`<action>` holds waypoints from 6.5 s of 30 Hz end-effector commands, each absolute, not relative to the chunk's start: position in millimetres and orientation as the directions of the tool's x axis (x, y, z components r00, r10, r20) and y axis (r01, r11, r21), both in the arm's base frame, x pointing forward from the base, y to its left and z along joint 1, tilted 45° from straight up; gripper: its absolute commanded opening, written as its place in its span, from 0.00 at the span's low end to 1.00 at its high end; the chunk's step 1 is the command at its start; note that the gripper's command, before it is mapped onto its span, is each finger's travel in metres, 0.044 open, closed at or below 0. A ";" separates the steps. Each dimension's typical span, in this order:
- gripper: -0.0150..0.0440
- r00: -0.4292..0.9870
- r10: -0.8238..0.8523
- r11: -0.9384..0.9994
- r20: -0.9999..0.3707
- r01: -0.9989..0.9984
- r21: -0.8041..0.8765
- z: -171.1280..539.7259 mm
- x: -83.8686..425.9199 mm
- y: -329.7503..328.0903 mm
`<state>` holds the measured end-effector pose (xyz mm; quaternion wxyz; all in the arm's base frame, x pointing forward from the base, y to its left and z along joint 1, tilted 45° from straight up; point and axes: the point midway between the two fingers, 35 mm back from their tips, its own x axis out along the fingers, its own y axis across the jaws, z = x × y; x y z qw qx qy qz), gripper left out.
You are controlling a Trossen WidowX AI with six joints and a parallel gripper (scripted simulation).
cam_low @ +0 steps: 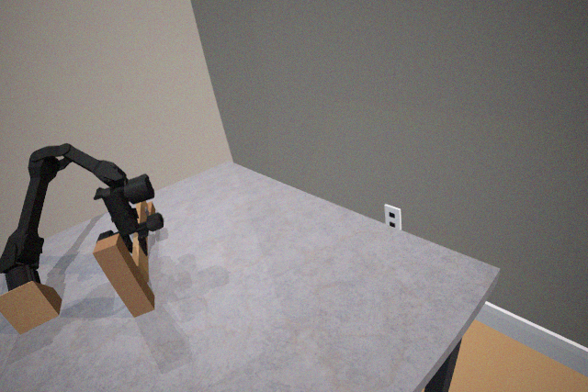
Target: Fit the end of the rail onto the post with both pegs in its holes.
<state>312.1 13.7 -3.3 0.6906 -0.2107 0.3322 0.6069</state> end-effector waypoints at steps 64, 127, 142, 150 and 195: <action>0.25 0.044 0.701 0.176 -0.712 -0.978 0.113 17.5 313.8 -8.4; 0.25 0.044 0.701 0.176 -0.712 -0.978 0.113 16.0 310.9 -9.8; 0.25 0.044 0.701 0.176 -0.712 -0.978 0.113 14.1 309.9 -14.2; 0.25 0.044 0.701 0.176 -0.712 -0.978 0.113 12.9 309.5 -16.5; 0.25 0.044 0.700 0.176 -0.713 -0.978 0.113 2.8 307.1 -25.8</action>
